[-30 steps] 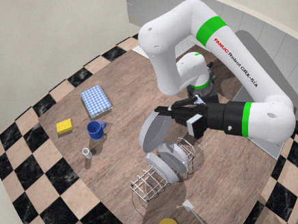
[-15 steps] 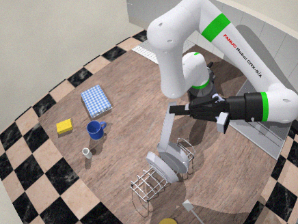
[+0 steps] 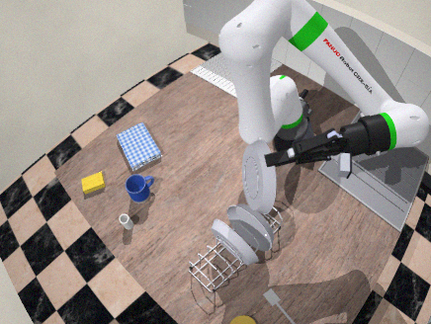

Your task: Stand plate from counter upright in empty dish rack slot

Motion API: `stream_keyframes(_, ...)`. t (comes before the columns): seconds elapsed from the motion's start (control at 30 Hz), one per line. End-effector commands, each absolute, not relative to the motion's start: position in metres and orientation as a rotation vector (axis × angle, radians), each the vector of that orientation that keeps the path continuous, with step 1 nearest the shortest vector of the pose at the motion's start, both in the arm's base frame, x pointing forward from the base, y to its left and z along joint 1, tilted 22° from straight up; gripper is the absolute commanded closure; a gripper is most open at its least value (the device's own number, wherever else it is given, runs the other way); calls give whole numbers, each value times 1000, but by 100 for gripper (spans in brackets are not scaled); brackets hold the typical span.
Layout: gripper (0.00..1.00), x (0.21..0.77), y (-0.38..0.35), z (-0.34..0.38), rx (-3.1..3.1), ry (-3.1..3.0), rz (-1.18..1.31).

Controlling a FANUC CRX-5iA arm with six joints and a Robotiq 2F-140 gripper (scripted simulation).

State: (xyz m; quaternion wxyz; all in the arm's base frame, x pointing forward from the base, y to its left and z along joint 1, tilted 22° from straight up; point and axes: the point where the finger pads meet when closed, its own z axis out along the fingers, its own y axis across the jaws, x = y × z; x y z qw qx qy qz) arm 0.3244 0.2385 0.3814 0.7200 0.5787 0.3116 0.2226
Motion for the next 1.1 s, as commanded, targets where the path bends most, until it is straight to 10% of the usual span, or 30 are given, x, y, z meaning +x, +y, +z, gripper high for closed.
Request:
stream_keyframes(0.0, 90, 317, 249, 379, 1205, 812, 483)
stream_keyframes(1.07, 90, 290, 286, 369, 889, 1214, 429)
